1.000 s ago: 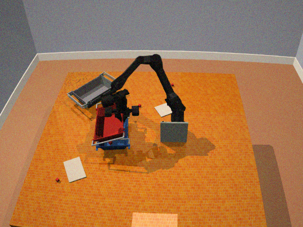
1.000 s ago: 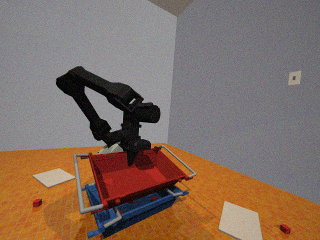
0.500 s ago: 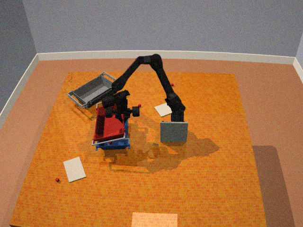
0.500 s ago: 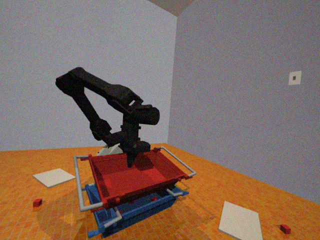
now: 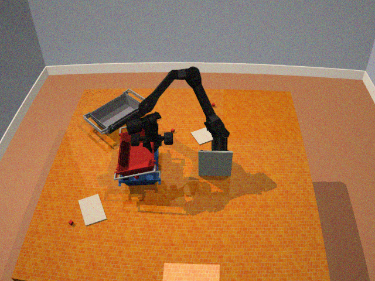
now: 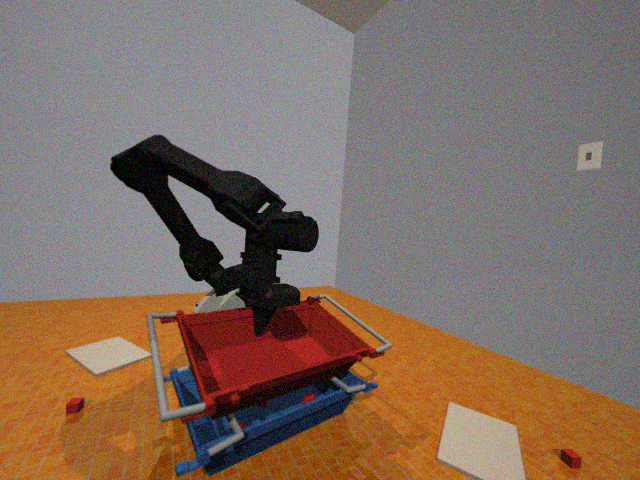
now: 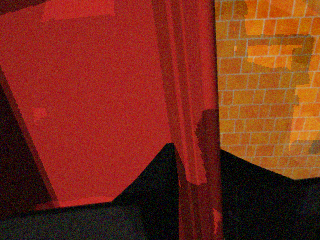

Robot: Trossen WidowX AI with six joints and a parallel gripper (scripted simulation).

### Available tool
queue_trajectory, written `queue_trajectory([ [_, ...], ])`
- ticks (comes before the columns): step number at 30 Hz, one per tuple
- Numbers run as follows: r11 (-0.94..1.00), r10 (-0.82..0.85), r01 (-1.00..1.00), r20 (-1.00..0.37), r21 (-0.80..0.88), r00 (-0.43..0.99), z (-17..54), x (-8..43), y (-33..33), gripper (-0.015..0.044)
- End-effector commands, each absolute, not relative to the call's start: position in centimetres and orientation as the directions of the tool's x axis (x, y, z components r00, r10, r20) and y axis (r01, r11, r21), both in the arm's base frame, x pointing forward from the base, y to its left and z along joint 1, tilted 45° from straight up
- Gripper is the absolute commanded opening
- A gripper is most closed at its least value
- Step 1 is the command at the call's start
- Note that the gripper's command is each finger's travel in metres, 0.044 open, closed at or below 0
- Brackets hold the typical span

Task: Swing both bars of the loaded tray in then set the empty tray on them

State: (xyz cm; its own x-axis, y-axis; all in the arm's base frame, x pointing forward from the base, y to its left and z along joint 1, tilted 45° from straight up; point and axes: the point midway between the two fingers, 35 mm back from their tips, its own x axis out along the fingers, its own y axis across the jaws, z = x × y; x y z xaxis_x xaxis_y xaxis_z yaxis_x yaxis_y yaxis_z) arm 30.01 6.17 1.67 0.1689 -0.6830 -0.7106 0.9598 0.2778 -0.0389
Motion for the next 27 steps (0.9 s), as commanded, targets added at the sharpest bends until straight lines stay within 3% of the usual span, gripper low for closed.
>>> queue_trajectory([
  [1,0.265,-0.688,0.963,-0.71,-0.051,0.152,1.2,29.76,5.22,0.0],
  [27,0.265,-0.688,0.963,-0.709,-0.051,0.152,0.54,29.62,4.48,0.0],
])
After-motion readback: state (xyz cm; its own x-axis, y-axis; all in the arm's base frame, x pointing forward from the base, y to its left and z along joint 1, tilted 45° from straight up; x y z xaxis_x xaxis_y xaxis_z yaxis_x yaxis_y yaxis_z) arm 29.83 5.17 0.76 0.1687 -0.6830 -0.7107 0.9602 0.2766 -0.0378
